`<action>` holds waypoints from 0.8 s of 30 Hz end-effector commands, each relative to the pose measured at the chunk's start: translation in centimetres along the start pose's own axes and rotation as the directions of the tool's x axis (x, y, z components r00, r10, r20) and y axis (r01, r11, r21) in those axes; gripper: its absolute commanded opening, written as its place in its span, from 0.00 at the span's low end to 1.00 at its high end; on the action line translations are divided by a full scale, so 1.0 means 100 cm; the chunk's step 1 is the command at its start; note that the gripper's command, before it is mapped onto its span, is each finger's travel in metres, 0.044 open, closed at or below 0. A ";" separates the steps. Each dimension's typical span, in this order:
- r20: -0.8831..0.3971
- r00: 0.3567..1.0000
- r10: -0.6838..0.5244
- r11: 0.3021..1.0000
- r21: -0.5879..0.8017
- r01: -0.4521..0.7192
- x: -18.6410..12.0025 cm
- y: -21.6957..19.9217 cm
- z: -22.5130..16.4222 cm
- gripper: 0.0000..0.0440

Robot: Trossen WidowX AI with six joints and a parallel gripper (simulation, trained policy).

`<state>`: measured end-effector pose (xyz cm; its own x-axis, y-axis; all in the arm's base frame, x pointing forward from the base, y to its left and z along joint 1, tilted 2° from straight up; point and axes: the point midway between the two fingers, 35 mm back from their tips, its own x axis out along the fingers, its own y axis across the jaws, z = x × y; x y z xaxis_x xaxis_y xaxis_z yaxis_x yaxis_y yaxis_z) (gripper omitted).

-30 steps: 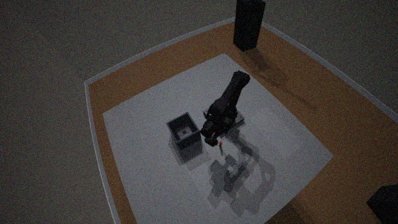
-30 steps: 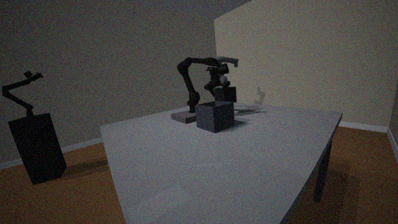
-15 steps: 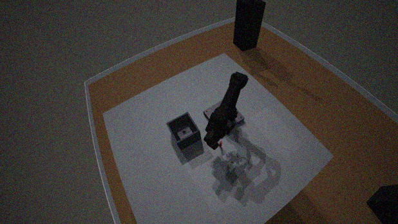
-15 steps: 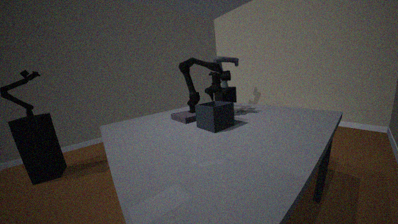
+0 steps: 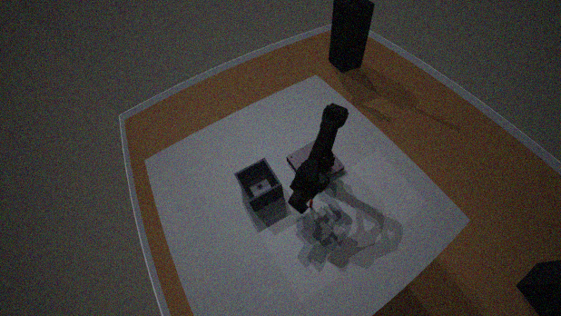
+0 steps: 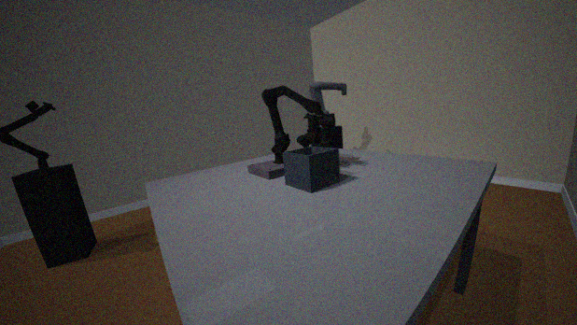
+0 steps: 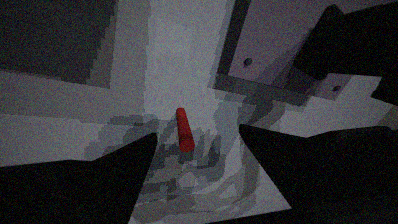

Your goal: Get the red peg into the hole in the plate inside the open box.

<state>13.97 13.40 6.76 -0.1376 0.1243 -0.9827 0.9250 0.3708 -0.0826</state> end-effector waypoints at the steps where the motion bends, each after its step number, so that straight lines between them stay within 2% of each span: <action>1: 0.014 1.000 -0.006 1.000 0.017 0.005 0.012 -0.001 0.004 1.00; 3: 0.020 1.000 -0.004 1.000 0.022 0.003 0.017 0.000 0.006 0.97; 6: 0.023 1.000 0.005 1.000 0.020 -0.005 0.022 0.002 0.007 0.86; 20: 0.018 0.999 0.036 0.999 -0.042 -0.035 0.030 0.019 0.004 0.04; 21: 0.016 0.999 0.038 0.998 -0.048 -0.037 0.029 0.020 0.003 0.00; 24: -0.011 0.998 0.067 0.997 -0.043 -0.068 0.021 0.025 -0.001 0.00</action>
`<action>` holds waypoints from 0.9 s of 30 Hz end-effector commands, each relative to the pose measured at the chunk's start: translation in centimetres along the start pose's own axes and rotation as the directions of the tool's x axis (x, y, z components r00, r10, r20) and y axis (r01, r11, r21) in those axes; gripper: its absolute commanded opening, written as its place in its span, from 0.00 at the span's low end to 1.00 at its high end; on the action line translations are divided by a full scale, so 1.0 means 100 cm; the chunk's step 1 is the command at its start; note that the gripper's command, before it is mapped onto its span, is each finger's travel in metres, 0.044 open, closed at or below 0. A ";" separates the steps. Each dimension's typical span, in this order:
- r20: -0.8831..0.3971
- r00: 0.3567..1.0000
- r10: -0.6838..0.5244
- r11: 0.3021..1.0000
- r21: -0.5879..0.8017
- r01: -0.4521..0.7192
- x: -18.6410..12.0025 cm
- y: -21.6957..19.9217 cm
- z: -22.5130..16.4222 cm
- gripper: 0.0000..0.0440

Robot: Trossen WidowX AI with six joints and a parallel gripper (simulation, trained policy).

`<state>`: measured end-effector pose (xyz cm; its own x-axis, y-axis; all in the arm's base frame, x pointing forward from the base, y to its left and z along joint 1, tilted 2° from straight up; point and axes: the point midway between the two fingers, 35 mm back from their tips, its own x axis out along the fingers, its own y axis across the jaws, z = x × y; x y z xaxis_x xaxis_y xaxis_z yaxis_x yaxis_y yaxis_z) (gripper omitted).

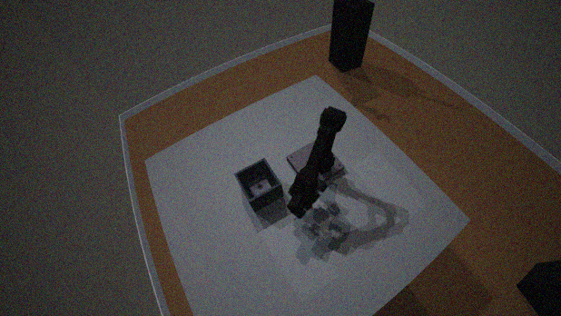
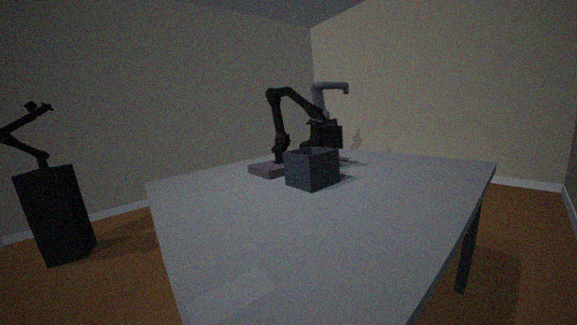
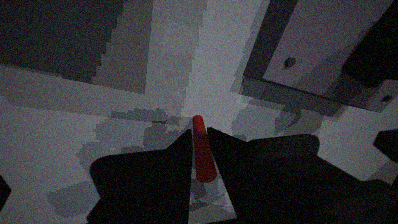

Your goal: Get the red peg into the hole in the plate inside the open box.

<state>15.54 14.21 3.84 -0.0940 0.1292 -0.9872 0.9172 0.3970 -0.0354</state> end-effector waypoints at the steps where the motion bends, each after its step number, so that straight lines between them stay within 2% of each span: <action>1: -0.030 0.999 0.036 0.999 -0.006 -0.036 -0.009 0.007 -0.005 0.00; 15: -0.114 0.977 0.181 0.983 -0.015 -0.183 -0.057 0.026 -0.014 0.00; 27: -0.093 0.946 0.309 0.947 -0.056 -0.315 -0.112 0.038 -0.001 0.00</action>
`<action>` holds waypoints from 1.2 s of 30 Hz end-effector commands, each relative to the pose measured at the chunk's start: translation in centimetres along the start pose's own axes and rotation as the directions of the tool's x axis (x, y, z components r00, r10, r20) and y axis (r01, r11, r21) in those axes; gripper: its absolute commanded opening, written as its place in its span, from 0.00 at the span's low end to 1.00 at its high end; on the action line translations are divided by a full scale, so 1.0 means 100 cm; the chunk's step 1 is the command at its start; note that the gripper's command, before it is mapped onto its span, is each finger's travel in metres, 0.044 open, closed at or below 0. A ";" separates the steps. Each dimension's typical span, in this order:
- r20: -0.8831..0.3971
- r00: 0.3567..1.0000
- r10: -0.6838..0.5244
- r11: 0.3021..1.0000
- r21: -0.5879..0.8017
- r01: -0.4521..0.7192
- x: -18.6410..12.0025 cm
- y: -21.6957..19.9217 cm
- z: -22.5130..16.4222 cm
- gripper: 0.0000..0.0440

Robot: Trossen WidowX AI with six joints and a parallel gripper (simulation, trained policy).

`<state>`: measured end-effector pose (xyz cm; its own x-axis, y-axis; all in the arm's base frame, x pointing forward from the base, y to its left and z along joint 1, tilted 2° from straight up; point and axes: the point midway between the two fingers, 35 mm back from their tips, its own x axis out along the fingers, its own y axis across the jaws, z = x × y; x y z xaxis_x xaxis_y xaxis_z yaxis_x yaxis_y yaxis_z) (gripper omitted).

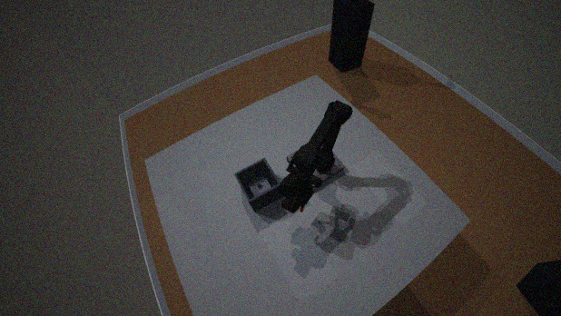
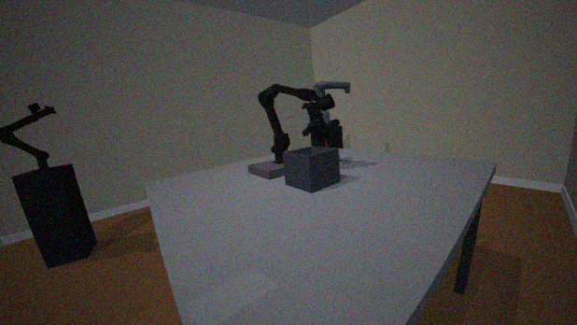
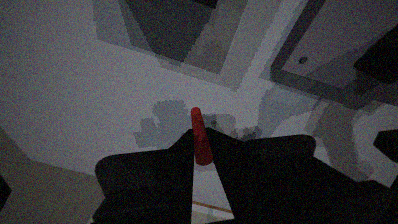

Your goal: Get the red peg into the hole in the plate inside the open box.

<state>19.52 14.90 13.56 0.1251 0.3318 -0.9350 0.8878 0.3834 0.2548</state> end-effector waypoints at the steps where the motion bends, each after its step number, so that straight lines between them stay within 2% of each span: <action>1: 0.022 0.999 0.041 0.999 -0.018 -0.041 -0.018 0.007 0.006 0.00; 11: 0.121 0.983 0.137 0.991 -0.027 -0.135 -0.065 0.026 0.034 0.00; 19: 0.219 0.963 0.155 0.987 0.001 -0.159 -0.093 0.033 0.065 0.00; 36: 0.296 0.954 0.046 0.990 0.117 -0.084 -0.105 0.029 0.130 0.00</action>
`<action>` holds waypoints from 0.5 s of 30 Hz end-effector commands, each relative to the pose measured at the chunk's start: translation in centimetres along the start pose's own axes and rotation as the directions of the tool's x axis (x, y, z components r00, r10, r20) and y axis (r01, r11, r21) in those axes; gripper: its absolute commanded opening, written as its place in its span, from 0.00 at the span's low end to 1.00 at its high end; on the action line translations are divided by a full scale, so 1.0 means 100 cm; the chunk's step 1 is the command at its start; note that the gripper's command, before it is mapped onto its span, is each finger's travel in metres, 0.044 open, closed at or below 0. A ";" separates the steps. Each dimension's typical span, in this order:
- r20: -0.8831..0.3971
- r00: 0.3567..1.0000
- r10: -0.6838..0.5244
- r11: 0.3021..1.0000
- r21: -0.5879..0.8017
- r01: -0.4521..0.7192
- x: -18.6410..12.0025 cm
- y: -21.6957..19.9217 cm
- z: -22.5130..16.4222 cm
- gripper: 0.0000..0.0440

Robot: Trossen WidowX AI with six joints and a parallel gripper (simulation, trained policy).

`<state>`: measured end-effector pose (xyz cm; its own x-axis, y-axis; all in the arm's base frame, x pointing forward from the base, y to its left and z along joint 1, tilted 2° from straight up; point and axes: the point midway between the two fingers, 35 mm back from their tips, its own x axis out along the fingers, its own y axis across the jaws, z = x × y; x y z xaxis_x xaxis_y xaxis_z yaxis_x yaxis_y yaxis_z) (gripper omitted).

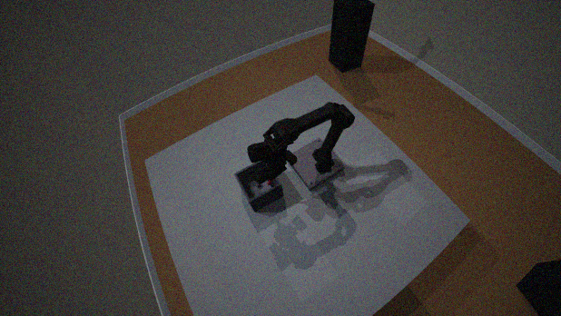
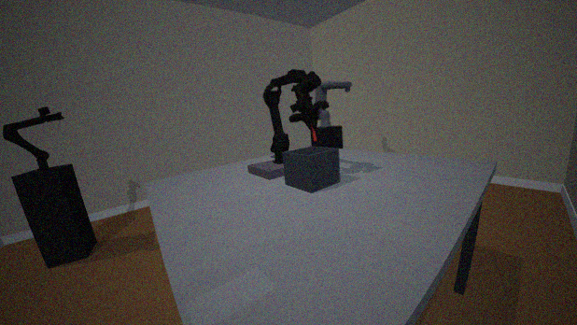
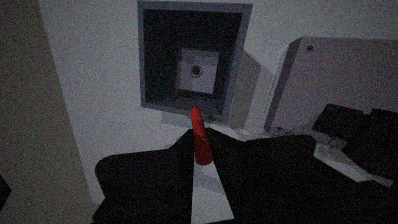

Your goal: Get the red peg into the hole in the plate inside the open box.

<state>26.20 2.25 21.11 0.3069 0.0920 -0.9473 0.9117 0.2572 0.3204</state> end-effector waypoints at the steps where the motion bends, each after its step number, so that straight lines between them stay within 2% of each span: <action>1: 0.008 1.000 -0.026 1.000 0.012 0.026 0.004 0.001 0.013 0.00; 15: -0.014 0.995 -0.097 0.994 0.043 0.097 0.028 0.003 0.048 0.00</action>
<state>28.23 -1.56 18.99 0.2223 0.0739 -0.9722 0.9469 0.2214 0.2333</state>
